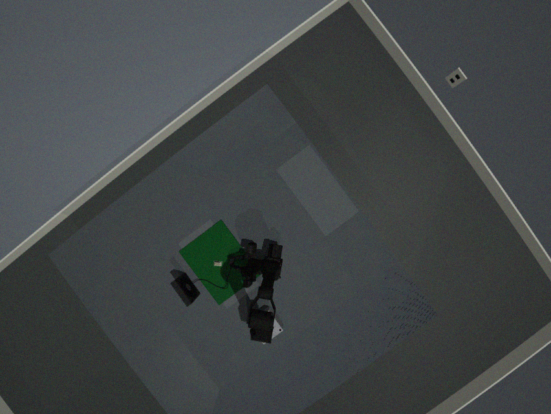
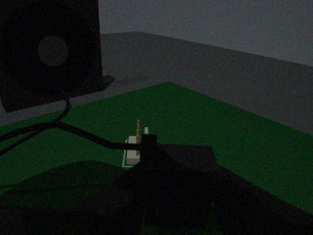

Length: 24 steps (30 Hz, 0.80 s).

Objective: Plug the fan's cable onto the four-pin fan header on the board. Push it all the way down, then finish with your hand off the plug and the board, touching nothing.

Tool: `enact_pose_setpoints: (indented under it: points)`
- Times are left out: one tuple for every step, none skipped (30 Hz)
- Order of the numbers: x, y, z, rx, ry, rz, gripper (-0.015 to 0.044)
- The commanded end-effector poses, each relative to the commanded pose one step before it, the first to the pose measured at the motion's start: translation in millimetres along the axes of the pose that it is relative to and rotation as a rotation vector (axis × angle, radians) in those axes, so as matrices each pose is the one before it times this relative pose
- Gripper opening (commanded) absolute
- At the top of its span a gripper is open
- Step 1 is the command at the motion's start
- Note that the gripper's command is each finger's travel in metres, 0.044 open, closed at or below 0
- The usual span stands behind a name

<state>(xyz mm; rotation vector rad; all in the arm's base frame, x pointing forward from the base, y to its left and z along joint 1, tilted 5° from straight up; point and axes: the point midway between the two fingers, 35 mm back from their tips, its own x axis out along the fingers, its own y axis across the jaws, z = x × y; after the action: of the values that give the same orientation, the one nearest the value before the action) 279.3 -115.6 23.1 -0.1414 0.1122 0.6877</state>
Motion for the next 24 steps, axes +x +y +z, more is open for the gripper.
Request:
enact_pose_setpoints:
  points:
    - [0.85, 0.4, -3.54, 0.0048, -0.00128, 0.00021, 0.0]
    - [0.19, 0.0, -0.96, 0.0, 0.0, 0.0, 0.0]
    - [0.19, 0.0, -0.96, 0.0, 0.0, 0.0, 0.0]
    - [0.19, 0.0, -0.96, 0.0, 0.0, 0.0, 0.0]
    - [0.19, 0.01, -0.96, 0.0, 0.0, 0.0, 0.0]
    - [0.19, 0.0, -0.96, 0.0, 0.0, 0.0, 0.0]
    - [0.19, 0.01, -0.96, 0.0, 0.0, 0.0, 0.0]
    - [0.19, 0.0, -0.96, 0.0, 0.0, 0.0, 0.0]
    - [-0.67, -0.38, 2.55, -0.0047, 0.00146, -0.00018, 0.0]
    - [0.0, 0.0, 0.0, 0.0, 0.0, 0.0, 0.0]
    - [0.0, 0.0, 0.0, 0.0, 0.0, 0.0, 0.0]
    - [0.0, 0.0, 0.0, 0.0, 0.0, 0.0, 0.0]
    - [0.0, 0.0, 0.0, 0.0, 0.0, 0.0, 0.0]
    - [0.0, 0.0, 0.0, 0.0, 0.0, 0.0, 0.0]
    - [0.0, 0.0, 0.0, 0.0, 0.0, 0.0, 0.0]
    - [0.0, 0.0, 0.0, 0.0, 0.0, 0.0, 0.0]
    - [0.0, 0.0, 0.0, 0.0, 0.0, 0.0, 0.0]
    - [0.0, 0.0, 0.0, 0.0, 0.0, 0.0, 0.0]
    - [0.0, 0.0, 0.0, 0.0, 0.0, 0.0, 0.0]
    - [0.0, 0.0, 0.0, 0.0, 0.0, 0.0, 0.0]
    - [0.0, 0.0, 0.0, 0.0, 0.0, 0.0, 0.0]
    - [0.0, 0.0, 0.0, 0.0, 0.0, 0.0, 0.0]
    - [0.0, 0.0, 0.0, 0.0, 0.0, 0.0, 0.0]
    - [0.0, 0.0, 0.0, 0.0, 0.0, 0.0, 0.0]
